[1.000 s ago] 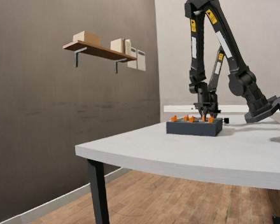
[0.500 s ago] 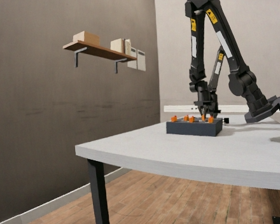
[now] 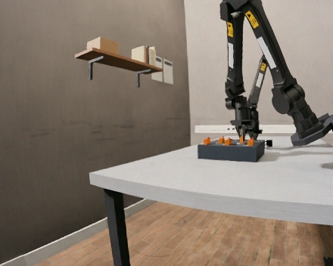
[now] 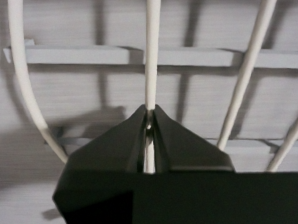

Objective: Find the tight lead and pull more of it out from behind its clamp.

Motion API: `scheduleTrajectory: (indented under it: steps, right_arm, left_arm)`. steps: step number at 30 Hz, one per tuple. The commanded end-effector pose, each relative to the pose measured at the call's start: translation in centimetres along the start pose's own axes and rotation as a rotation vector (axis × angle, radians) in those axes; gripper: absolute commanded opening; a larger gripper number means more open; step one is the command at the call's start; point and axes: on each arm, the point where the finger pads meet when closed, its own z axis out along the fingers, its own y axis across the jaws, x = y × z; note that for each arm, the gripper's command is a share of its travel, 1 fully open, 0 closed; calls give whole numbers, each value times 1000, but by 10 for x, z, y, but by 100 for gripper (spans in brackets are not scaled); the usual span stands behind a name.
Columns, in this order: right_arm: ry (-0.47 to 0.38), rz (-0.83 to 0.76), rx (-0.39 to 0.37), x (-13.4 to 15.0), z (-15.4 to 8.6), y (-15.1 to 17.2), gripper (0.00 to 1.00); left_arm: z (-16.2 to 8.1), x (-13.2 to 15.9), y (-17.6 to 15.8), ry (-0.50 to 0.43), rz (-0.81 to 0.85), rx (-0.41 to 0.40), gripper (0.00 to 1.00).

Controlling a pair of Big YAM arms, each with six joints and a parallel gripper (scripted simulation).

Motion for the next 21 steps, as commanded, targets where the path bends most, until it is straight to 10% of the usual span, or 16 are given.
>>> scheduleTrajectory:
  steps: [1, 21]
  right_arm:
    - [-43, 10, 47, -16, -20, -19, 0]
    - [-11, -6, 4, -5, -23, 0, 0]
  left_arm:
    - [-33, -1, 9, -15, 3, -22, 5]
    - [-33, -1, 9, -15, 3, -22, 5]
